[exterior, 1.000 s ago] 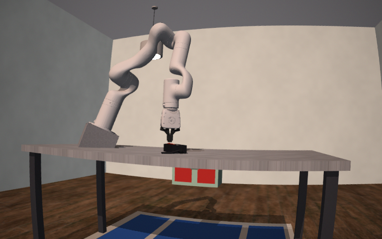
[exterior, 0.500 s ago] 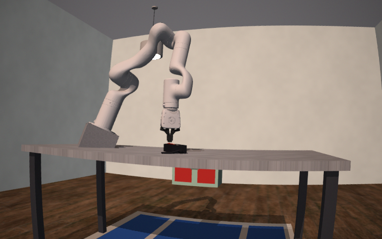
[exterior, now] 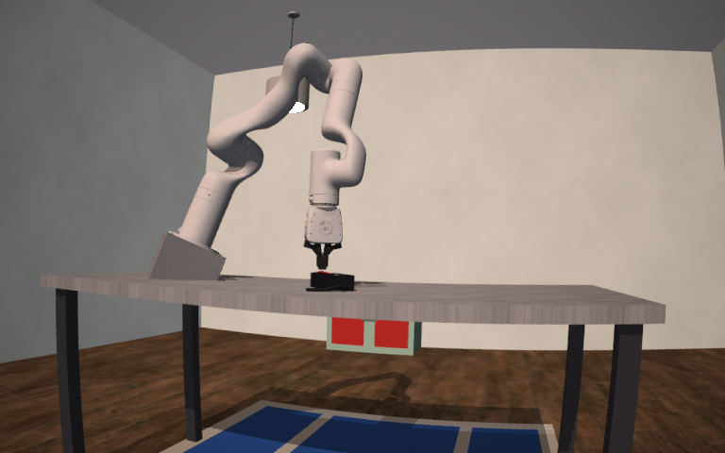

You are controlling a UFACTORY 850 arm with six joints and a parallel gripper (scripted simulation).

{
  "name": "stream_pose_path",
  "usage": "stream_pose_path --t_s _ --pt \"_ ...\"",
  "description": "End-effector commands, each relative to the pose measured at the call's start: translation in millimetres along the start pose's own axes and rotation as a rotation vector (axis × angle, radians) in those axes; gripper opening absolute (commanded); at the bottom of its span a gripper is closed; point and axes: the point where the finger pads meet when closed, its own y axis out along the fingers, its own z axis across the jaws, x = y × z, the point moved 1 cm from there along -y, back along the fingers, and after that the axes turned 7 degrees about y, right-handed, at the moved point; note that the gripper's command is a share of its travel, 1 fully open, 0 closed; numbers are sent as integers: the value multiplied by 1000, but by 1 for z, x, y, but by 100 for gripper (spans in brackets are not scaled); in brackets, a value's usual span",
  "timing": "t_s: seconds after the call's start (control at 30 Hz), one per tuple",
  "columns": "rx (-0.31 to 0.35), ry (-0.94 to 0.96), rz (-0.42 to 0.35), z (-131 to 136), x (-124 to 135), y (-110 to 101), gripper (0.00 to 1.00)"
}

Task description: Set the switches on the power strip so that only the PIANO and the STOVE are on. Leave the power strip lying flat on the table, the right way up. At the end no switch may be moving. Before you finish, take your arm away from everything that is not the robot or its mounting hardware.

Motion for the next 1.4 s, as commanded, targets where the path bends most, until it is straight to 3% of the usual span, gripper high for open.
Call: stream_pose_path --t_s 0.0,1.37 --pt "1 0 -1 1 1 0 0" --pt "1 0 -1 1 1 9 0"
